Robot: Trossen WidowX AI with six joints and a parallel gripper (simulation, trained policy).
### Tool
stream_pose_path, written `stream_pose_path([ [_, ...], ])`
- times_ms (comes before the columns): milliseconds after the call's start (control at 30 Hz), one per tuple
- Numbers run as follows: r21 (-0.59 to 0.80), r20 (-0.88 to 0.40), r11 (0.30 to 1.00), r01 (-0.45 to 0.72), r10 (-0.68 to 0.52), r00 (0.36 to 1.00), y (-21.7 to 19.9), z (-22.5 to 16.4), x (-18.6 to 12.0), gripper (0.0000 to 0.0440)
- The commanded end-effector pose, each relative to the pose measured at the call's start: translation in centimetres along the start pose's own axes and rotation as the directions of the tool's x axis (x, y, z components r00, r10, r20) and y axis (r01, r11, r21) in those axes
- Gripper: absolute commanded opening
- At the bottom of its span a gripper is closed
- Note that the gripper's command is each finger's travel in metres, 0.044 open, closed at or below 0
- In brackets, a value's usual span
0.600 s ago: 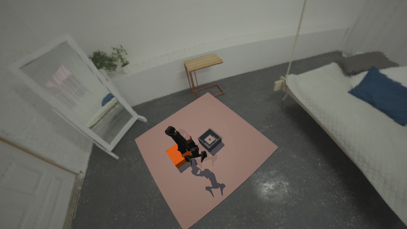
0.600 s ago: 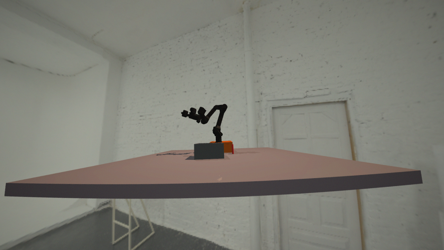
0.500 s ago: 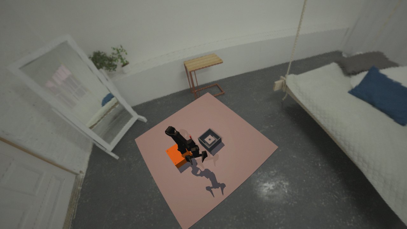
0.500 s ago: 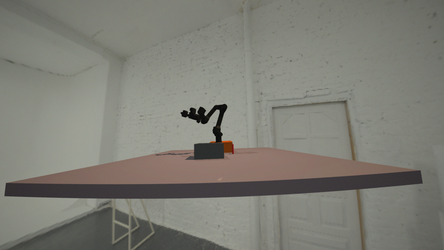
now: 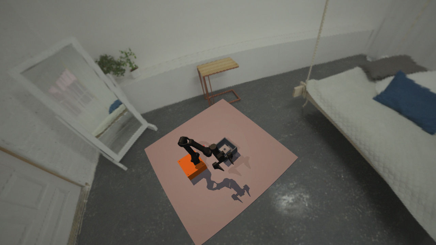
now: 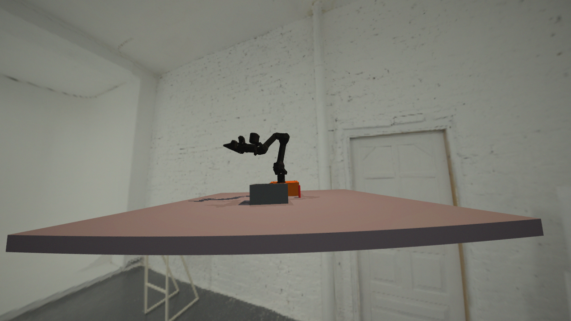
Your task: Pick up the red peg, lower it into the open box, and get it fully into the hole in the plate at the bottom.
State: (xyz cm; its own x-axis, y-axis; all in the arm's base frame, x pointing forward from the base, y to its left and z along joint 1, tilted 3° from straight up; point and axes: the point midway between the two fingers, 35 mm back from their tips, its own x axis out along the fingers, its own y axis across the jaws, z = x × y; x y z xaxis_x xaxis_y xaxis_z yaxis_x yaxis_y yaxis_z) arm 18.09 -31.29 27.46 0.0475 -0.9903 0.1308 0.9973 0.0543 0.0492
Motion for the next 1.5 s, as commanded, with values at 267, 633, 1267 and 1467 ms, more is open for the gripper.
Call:
stream_pose_path([
  [267,0.049,-0.231,0.954,-0.296,0.299,0.926,10.5,-2.3,-4.5,0.044],
  [633,0.077,-0.482,0.852,-0.517,0.486,0.729,17.2,-4.8,-13.1,0.044],
  [1267,0.111,-0.857,0.672,-0.732,0.438,0.272,16.1,-7.7,-31.4,0.044],
  [1467,0.103,-0.931,0.661,-0.743,0.327,0.162,13.0,-8.2,-36.0,0.044],
])
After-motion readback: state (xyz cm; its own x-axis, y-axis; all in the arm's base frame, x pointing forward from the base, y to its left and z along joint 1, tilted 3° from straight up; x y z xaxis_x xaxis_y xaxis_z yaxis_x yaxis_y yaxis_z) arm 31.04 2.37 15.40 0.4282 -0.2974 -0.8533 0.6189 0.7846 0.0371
